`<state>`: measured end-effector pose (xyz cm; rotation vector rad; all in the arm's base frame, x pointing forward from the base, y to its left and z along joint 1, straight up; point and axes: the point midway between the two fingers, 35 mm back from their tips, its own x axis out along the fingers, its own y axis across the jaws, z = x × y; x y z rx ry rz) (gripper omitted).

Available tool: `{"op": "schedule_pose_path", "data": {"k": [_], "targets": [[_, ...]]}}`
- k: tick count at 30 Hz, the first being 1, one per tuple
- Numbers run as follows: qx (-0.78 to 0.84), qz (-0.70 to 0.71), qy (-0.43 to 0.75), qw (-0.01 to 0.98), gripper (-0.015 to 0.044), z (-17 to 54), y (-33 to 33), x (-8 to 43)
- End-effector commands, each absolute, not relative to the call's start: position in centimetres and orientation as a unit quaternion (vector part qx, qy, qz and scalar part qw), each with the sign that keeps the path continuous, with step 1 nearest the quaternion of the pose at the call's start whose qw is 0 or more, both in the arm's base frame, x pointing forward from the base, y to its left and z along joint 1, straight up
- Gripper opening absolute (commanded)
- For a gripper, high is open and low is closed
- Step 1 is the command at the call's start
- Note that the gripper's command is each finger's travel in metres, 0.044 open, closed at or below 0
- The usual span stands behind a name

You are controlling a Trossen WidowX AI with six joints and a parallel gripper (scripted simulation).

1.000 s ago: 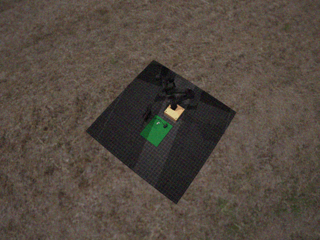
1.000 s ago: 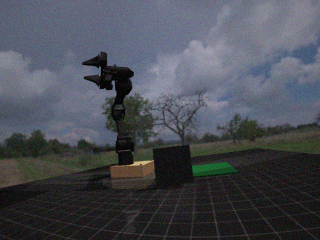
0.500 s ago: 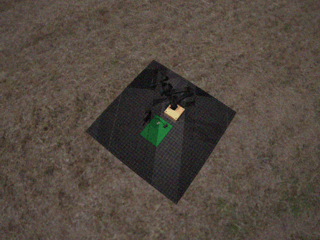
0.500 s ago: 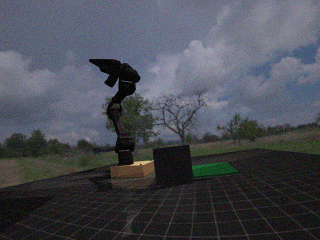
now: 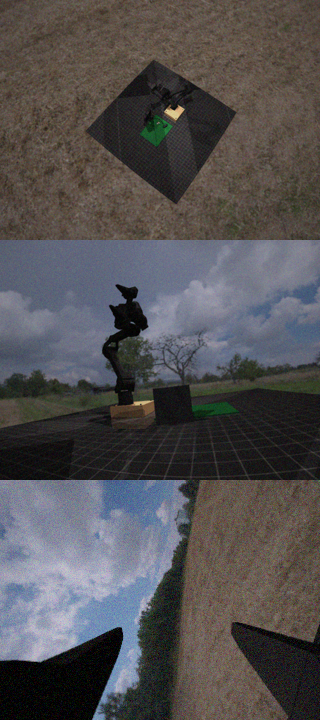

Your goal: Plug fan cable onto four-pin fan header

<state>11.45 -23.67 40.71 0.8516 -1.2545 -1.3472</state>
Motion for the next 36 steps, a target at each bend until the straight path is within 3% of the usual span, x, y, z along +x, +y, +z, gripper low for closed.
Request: {"op": "schedule_pose_path", "data": {"k": [1,10,19,27,36], "targets": [[0.208,-0.624,-0.234,0.716,0.0440,37.1,-22.5,18.5],[0.005,-0.565,0.025,0.824,0.0440,33.2,-19.5,23.9],[-0.238,-0.406,0.239,0.849,0.0440,28.5,-15.1,27.8],[-0.456,-0.202,0.359,0.789,0.0440,24.1,-10.3,29.7],[-0.666,0.062,0.397,0.628,0.0440,19.1,-4.6,29.6]]}}
